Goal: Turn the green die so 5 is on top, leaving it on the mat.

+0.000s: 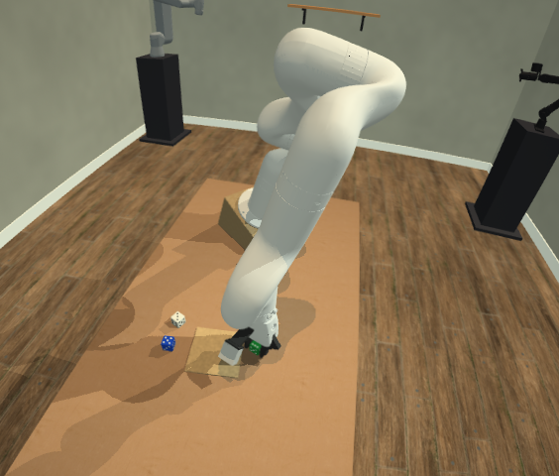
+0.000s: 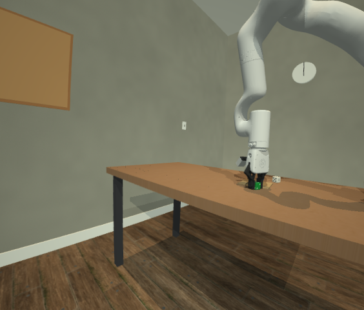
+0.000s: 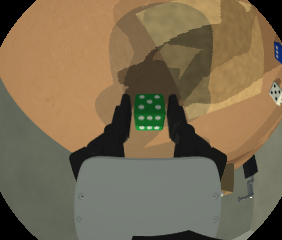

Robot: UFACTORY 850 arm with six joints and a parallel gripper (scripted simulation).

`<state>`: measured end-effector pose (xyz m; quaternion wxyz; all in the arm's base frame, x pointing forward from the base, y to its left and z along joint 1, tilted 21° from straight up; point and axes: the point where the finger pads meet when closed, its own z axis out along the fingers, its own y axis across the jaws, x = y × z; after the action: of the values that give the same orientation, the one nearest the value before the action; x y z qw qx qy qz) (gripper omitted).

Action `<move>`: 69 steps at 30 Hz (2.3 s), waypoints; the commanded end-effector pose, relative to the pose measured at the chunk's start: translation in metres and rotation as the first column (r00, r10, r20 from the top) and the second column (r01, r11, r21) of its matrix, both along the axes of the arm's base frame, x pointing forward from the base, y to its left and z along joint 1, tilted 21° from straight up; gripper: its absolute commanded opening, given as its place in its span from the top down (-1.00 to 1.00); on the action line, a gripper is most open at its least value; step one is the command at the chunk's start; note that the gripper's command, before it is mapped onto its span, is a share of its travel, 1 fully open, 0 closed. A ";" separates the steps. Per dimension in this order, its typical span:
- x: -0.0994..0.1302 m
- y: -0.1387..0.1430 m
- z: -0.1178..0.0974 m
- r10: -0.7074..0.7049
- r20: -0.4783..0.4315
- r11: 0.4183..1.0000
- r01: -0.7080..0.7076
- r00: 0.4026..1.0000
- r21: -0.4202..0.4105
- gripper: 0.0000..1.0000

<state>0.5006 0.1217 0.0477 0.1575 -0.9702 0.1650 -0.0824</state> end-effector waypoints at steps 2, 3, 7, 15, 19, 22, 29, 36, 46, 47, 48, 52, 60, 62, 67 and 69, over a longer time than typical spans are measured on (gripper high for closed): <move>0.001 0.000 0.001 0.000 0.001 1.000 0.000 1.000 0.000 0.05; 0.001 0.000 0.001 0.000 0.001 1.000 0.000 1.000 0.000 0.05; 0.001 0.000 0.001 0.000 0.001 1.000 0.000 1.000 0.000 0.47; 0.001 0.000 0.001 0.000 0.001 1.000 0.000 1.000 0.000 0.47; 0.001 0.000 0.001 0.000 0.001 1.000 0.000 1.000 0.000 0.47; 0.001 0.000 0.001 0.000 0.001 1.000 0.000 1.000 0.000 0.47; 0.001 0.000 0.001 0.000 0.001 1.000 0.000 1.000 0.000 0.47; 0.001 0.000 0.001 0.000 0.001 1.000 0.000 1.000 0.000 0.47; -0.002 -0.004 0.014 0.000 0.001 1.000 0.000 1.000 0.000 0.47; -0.003 -0.005 0.018 0.000 0.001 1.000 0.000 1.000 0.000 0.47; -0.004 -0.007 0.023 0.000 0.001 1.000 0.000 1.000 0.000 0.47; -0.008 -0.011 0.039 0.000 0.001 1.000 0.000 1.000 0.000 0.47; -0.016 -0.022 0.075 0.000 0.001 1.000 0.000 1.000 0.000 0.47; -0.018 -0.025 0.083 0.000 0.001 1.000 0.000 1.000 0.000 0.47; -0.020 -0.028 0.093 0.000 0.001 1.000 0.000 1.000 0.000 0.47; -0.021 -0.028 0.094 0.000 0.001 1.000 0.000 1.000 0.000 0.47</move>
<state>0.4803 0.0948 0.1366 0.1605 -0.9687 0.1652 -0.0932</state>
